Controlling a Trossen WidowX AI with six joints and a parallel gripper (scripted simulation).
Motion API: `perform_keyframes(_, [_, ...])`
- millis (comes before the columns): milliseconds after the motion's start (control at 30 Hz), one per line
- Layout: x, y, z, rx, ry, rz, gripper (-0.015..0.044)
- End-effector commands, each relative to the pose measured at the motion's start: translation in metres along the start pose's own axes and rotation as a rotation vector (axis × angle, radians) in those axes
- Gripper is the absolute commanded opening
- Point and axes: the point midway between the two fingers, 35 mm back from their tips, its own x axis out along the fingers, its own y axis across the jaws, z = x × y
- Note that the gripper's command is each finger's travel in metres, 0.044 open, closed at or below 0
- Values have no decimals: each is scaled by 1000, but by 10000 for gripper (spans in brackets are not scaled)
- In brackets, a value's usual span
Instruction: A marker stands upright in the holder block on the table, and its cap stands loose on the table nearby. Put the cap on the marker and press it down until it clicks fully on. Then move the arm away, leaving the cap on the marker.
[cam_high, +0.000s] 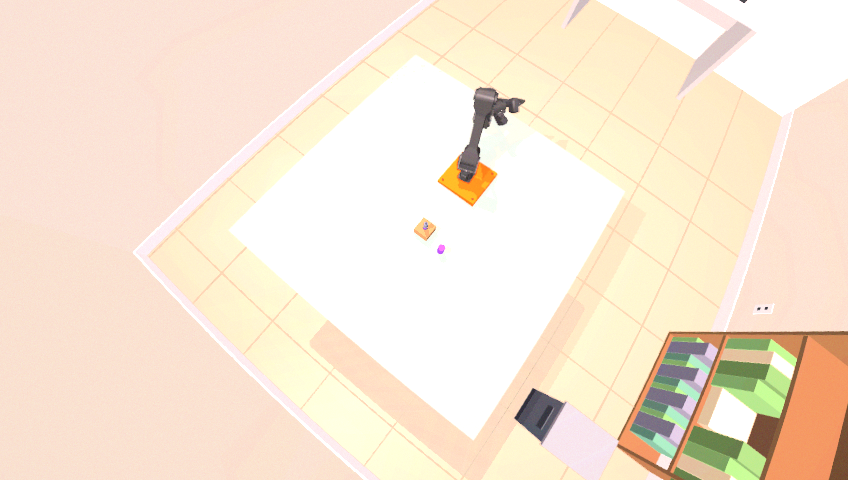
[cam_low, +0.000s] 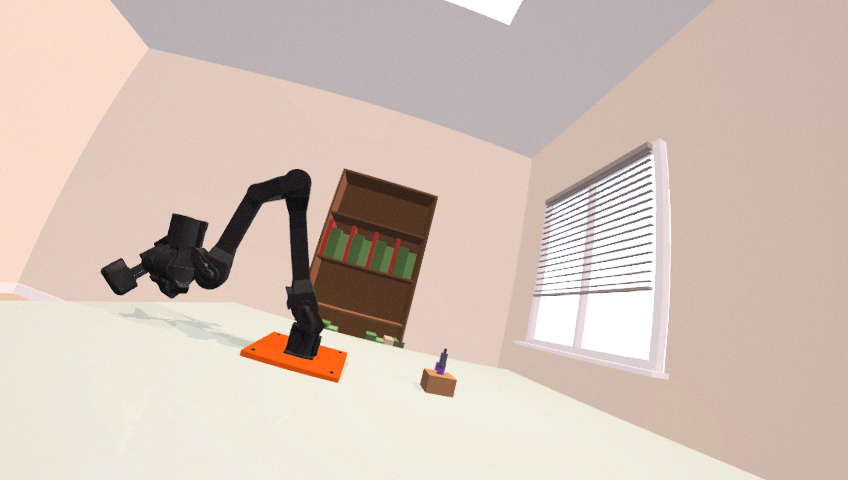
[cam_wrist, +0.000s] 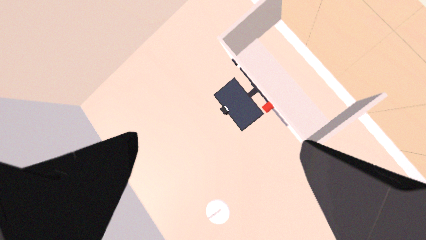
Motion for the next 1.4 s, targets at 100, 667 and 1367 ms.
perform_keyframes(100, [-9, -16, -12, -46, 29, -51, 295])
perform_keyframes(667, [-204, -167, -125, -589, 525, -571, 243])
perform_keyframes(1367, [-533, -192, -113, -1076, 1291, -981, 243])
